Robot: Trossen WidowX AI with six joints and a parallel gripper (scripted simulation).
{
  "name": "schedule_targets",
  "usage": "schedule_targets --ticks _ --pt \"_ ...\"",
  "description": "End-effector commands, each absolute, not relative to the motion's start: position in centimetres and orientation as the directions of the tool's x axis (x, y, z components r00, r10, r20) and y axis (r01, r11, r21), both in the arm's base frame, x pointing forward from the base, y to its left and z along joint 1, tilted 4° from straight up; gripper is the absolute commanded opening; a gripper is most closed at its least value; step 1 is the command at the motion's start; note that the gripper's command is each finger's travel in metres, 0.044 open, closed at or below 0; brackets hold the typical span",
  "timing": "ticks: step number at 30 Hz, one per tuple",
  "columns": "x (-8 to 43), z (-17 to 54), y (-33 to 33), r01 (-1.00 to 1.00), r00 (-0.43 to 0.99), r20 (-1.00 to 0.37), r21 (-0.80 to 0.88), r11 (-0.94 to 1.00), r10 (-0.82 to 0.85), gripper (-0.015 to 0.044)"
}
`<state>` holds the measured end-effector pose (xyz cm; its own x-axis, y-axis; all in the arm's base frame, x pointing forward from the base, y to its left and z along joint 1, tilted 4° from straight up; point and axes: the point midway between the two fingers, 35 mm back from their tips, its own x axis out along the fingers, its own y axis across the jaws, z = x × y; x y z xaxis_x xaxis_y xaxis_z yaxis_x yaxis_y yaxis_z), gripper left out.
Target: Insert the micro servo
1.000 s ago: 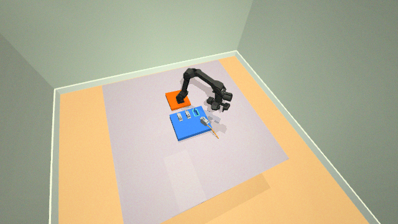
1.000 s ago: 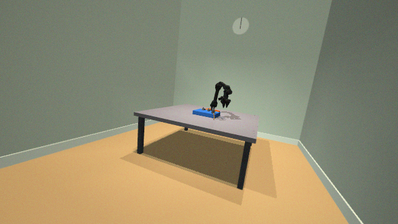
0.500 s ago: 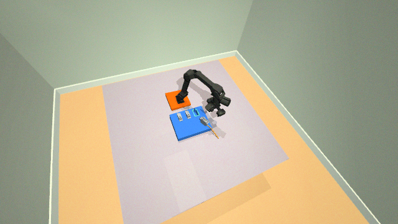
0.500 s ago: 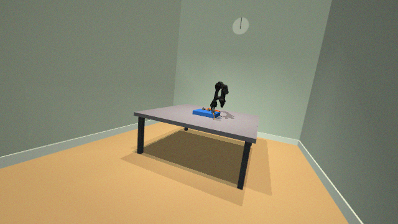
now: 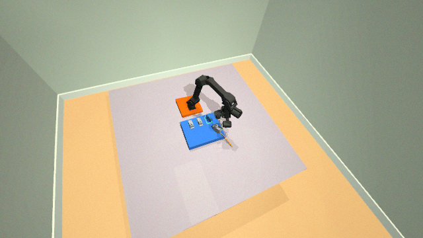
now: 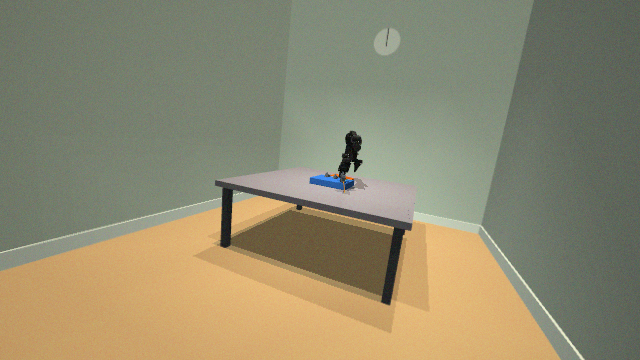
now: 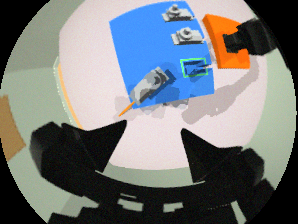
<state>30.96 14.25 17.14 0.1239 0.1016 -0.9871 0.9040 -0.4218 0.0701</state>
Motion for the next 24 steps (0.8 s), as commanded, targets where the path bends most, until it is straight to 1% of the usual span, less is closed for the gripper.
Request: schedule_targets --ticks 1,9,16,18,24 --pt "31.4 17.3 13.3 0.840 0.115 -0.988 0.043 -0.541 0.100 0.0440" --pt "31.9 17.3 11.2 0.667 0.087 -0.992 -0.008 -0.745 0.089 0.0440" --pt "32.3 17.3 9.4 0.473 0.061 -0.995 -0.043 -0.880 0.082 0.0440" --pt "32.4 17.3 9.0 0.434 0.057 -0.995 -0.048 -0.900 0.081 0.0440" --pt "32.4 17.2 9.0 0.429 0.056 -0.995 -0.049 -0.902 0.081 0.0440"
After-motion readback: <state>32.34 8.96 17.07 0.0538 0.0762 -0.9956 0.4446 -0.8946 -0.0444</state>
